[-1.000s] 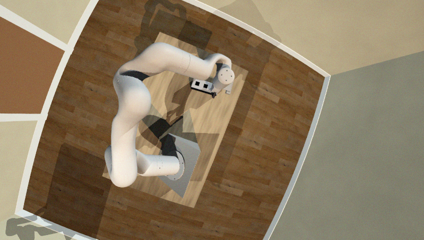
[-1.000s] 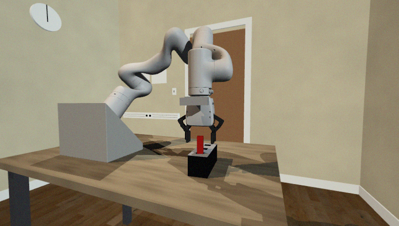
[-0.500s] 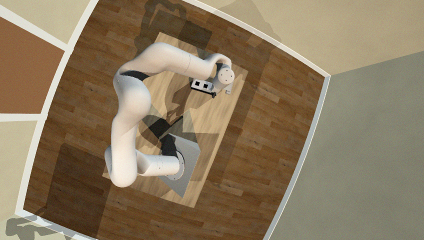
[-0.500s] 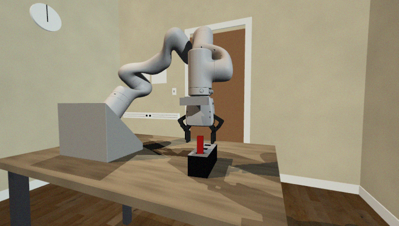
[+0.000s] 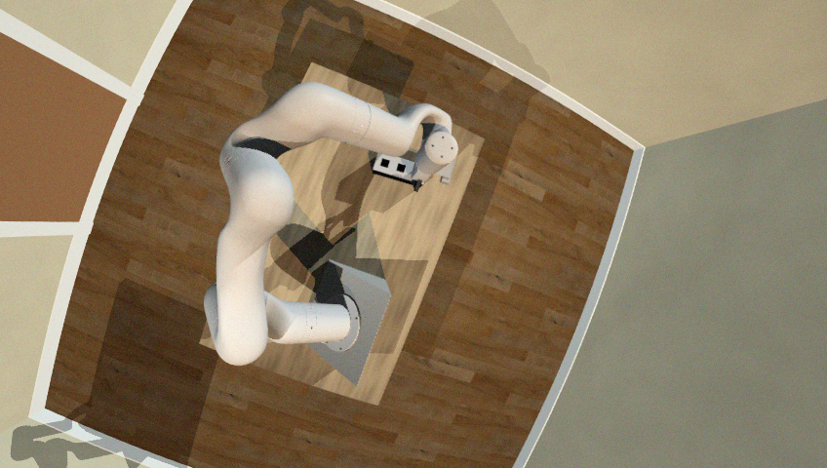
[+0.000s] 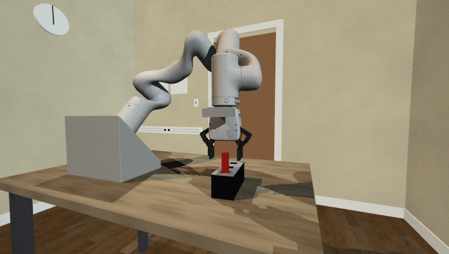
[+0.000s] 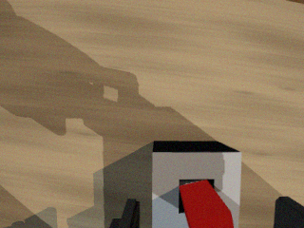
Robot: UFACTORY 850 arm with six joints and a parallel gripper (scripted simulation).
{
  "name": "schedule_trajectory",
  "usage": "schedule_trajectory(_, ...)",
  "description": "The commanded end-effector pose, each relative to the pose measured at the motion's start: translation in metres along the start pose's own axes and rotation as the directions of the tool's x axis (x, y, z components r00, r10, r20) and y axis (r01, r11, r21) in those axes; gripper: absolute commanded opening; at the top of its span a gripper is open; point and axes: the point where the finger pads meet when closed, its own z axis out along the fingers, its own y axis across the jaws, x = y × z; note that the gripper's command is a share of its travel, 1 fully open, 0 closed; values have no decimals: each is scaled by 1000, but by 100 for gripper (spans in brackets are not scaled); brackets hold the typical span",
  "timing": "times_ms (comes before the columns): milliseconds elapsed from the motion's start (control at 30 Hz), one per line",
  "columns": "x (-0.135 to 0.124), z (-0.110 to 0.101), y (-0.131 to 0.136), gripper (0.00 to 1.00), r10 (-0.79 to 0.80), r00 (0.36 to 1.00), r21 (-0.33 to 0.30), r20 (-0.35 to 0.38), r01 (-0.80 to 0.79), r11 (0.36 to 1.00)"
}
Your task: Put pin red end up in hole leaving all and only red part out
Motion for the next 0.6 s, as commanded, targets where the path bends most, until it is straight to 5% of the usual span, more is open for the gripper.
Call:
schedule_trajectory(0, 0, -9, -2, 100, -1, 1000, 3, -2, 1, 1000)
schedule_trajectory(567, 0, -22, -2, 100, -1, 1000, 3, -2, 1, 1000)
